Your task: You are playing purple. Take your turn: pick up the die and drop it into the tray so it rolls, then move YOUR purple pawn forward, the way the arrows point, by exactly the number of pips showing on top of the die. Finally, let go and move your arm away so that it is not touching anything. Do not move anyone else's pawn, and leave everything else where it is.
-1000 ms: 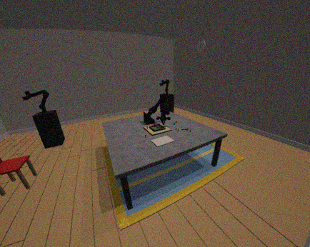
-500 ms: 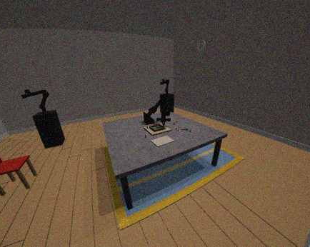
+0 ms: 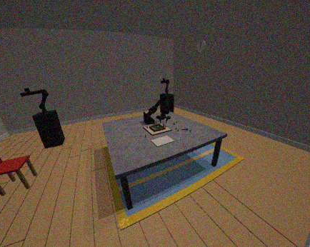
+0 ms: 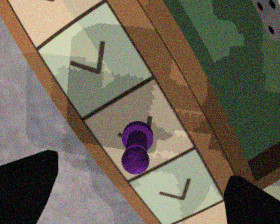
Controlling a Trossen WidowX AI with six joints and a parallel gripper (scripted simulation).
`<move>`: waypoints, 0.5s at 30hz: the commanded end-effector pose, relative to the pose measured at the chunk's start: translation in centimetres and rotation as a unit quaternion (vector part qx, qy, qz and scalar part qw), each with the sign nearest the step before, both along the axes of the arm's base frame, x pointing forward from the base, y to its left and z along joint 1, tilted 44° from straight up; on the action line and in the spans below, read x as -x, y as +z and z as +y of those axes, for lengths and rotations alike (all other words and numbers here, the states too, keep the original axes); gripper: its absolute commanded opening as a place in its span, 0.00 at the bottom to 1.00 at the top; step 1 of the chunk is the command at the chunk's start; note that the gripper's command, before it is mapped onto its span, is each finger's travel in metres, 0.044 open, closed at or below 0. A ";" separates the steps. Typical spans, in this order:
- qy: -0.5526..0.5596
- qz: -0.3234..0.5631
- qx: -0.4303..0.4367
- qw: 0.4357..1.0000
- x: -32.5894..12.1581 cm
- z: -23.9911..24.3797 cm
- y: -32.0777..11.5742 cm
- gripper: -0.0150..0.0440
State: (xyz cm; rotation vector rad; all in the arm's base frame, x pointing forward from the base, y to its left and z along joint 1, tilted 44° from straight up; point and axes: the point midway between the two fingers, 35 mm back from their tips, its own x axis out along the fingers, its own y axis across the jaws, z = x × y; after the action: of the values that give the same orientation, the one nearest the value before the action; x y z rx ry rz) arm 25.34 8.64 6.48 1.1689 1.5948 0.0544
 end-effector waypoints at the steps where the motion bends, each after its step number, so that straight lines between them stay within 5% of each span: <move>1: -0.002 -0.007 -0.002 1.000 0.0 -1.3 1.6 1.00; 15: 0.140 -0.133 0.046 0.980 4.5 -10.9 -0.6 1.00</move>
State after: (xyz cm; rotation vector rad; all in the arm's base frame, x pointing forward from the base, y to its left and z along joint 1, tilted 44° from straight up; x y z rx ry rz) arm 23.71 2.01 6.89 0.9891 1.5267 0.1770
